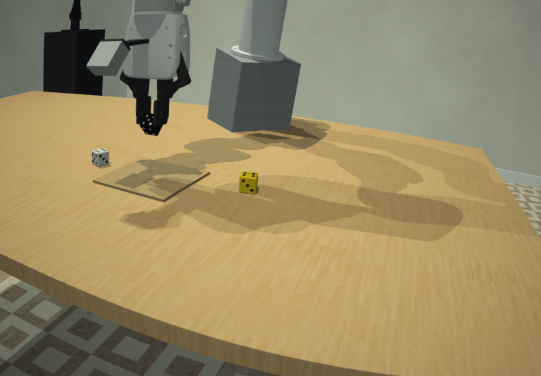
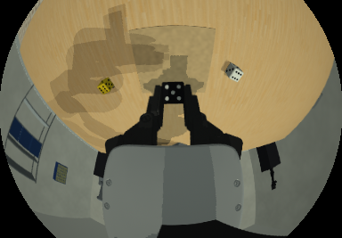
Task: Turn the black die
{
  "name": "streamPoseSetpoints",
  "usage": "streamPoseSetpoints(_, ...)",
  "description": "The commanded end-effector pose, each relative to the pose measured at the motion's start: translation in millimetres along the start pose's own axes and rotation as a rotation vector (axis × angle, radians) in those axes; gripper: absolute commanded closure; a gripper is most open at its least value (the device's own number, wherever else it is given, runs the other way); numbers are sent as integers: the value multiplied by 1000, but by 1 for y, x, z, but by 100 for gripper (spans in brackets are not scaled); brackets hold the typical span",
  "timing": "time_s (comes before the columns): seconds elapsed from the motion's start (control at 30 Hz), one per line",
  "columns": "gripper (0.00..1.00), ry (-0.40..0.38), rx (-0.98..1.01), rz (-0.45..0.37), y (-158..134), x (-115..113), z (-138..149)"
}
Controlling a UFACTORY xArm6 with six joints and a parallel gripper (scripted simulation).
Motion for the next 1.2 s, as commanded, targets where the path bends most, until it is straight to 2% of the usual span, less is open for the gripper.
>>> streamPoseSetpoints(0.0,79,-3,0,-3,2,-1,-1)
streamPoseSetpoints(0.17,79,5,-2,-48,8,1,-4)
streamPoseSetpoints(0.47,79,-26,0,-250,27,3,-4)
streamPoseSetpoints(0.8,79,-31,0,-281,33,4,-4)
streamPoseSetpoints(1.1,79,-53,0,-493,53,12,-6)
streamPoseSetpoints(1.17,79,-53,0,-493,53,12,-6)
Point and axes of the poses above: the point where the finger pads meet when closed, its own x axis out along the fingers, its own z axis across the jaws, y = z × x, the point moved 9 cm from there along -x, back along the fingers, and after that the axes turned 6 degrees about x, right-handed, at the moved point
